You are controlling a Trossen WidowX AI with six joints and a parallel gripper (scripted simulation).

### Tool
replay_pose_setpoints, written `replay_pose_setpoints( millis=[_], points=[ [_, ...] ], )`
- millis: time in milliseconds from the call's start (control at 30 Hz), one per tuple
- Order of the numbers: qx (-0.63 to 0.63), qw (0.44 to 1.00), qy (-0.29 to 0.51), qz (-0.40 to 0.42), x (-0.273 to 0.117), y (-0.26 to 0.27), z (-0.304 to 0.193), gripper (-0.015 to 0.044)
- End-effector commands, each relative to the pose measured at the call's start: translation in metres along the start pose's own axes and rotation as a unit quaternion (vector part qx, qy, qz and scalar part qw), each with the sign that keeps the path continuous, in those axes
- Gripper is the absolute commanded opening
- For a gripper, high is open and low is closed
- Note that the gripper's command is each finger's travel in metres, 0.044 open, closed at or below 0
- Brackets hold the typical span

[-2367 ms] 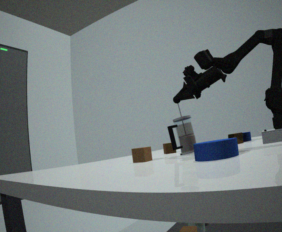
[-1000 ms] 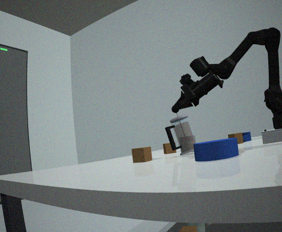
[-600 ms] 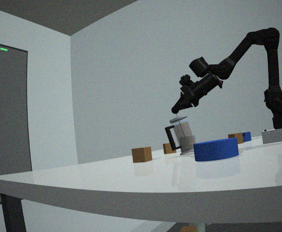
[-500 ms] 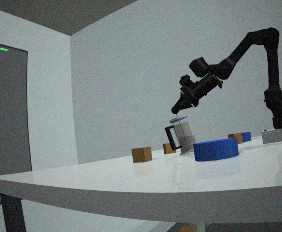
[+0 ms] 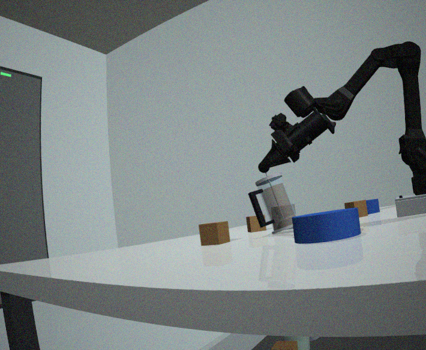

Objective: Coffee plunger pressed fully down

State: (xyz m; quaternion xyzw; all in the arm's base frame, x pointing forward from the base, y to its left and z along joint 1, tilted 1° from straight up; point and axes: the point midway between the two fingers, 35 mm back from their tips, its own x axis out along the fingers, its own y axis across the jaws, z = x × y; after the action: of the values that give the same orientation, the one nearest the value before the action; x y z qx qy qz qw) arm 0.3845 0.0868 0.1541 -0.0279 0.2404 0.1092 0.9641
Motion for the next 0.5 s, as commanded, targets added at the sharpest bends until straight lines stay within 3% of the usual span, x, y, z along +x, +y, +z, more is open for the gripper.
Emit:
replay_pose_setpoints(
  millis=[0,467],
  points=[
    [0.002,1.0,0.008,0.0,0.0024,0.0,-0.0041,0.0121],
    [0.0,1.0,0.001,0.0,0.0012,0.0,0.0003,0.0121]
  ],
)
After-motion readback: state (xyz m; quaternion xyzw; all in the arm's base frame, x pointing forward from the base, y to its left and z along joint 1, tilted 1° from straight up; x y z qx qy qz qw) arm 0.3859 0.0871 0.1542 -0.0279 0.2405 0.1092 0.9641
